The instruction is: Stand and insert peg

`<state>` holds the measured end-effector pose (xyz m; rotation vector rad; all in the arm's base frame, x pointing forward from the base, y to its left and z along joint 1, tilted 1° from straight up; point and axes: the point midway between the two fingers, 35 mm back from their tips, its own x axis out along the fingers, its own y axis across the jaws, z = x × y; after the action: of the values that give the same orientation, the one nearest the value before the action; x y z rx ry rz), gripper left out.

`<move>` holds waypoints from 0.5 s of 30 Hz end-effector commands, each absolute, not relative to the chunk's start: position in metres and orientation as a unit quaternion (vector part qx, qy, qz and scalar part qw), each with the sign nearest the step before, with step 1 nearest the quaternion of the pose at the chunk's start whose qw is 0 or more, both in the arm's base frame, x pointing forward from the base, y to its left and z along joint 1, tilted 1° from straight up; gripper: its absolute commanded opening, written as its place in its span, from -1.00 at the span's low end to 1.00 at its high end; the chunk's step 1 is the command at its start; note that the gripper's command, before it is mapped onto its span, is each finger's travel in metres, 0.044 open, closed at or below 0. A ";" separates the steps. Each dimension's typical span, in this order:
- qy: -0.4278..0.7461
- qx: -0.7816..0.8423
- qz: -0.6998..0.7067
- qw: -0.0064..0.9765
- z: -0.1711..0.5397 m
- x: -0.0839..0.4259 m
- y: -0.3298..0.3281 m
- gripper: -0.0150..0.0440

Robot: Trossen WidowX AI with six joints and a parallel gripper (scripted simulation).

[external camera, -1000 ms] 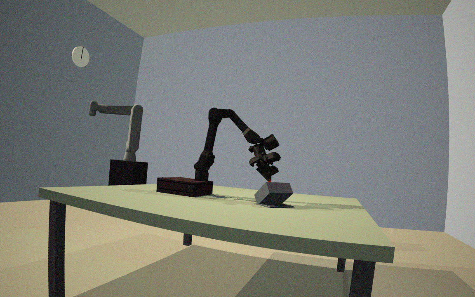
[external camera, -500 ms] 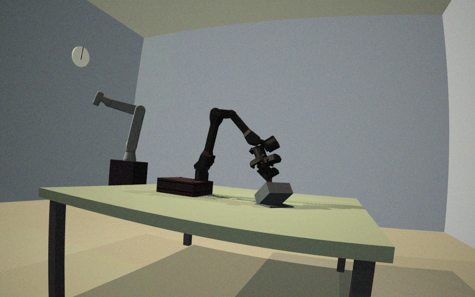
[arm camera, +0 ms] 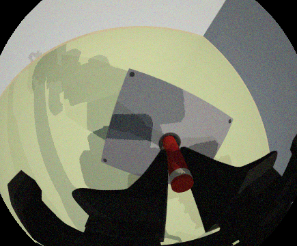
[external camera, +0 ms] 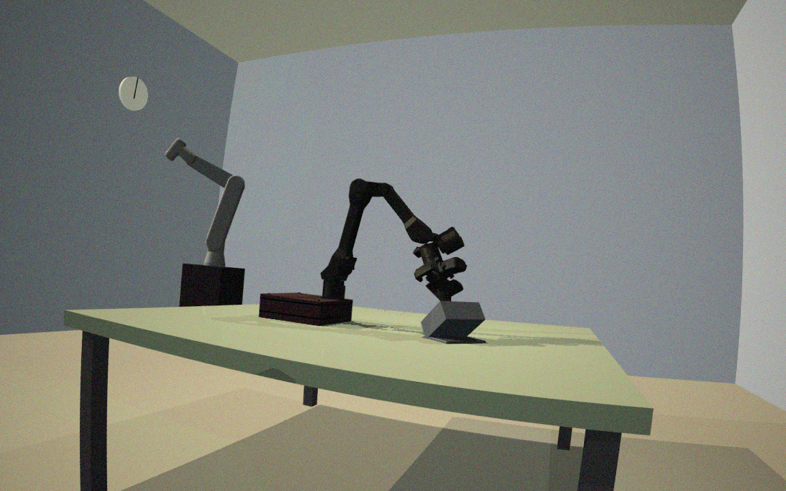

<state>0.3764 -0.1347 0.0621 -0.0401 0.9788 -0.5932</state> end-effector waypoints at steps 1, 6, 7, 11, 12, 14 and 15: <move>0.462 -0.020 -0.277 0.842 0.061 0.379 -0.136 -0.49; 0.462 -0.020 -0.277 0.842 0.060 0.380 -0.137 -0.49; 0.462 -0.020 -0.277 0.842 0.059 0.380 -0.137 -0.49; 0.463 -0.019 -0.281 0.840 0.059 0.379 -0.137 -0.49; 0.463 -0.019 -0.281 0.840 0.059 0.379 -0.137 -0.49; 0.463 -0.019 -0.281 0.840 0.059 0.379 -0.137 -0.49; 0.463 -0.019 -0.281 0.840 0.059 0.379 -0.137 -0.49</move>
<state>0.3787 -0.1371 0.0590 -0.0403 0.9791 -0.5934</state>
